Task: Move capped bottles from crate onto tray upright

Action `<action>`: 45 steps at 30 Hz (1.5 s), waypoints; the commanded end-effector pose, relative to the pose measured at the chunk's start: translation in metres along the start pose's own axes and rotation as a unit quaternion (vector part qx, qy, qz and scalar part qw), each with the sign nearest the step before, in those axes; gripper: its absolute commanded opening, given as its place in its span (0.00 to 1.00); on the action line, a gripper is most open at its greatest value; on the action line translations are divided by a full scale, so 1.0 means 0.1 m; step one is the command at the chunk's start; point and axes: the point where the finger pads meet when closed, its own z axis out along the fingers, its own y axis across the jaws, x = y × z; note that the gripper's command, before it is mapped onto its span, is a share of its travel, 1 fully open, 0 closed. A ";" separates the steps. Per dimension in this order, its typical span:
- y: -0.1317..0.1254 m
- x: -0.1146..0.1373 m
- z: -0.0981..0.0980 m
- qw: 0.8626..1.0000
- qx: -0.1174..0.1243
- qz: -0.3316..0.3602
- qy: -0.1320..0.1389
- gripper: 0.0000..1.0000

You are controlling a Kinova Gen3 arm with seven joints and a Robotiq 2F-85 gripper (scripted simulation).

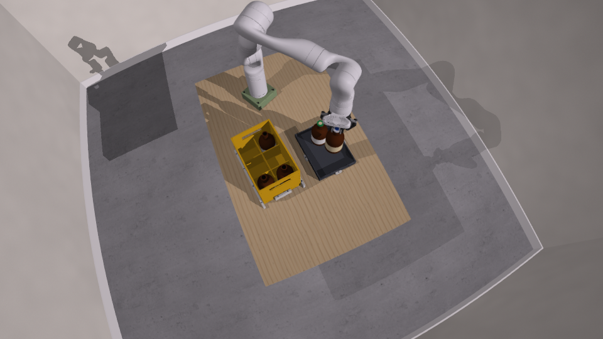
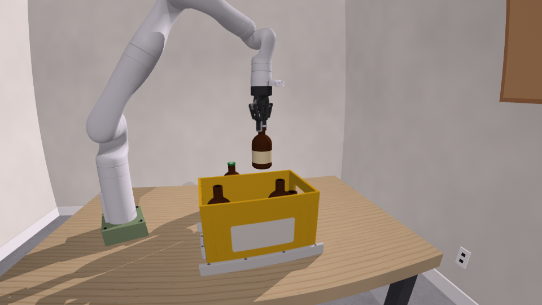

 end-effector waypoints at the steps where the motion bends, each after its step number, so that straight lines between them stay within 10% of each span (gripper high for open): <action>1: 0.00 0.00 0.01 1.000 0.001 0.000 0.001 0.00; 45: 0.02 0.03 0.70 1.000 -0.001 0.003 0.003 0.00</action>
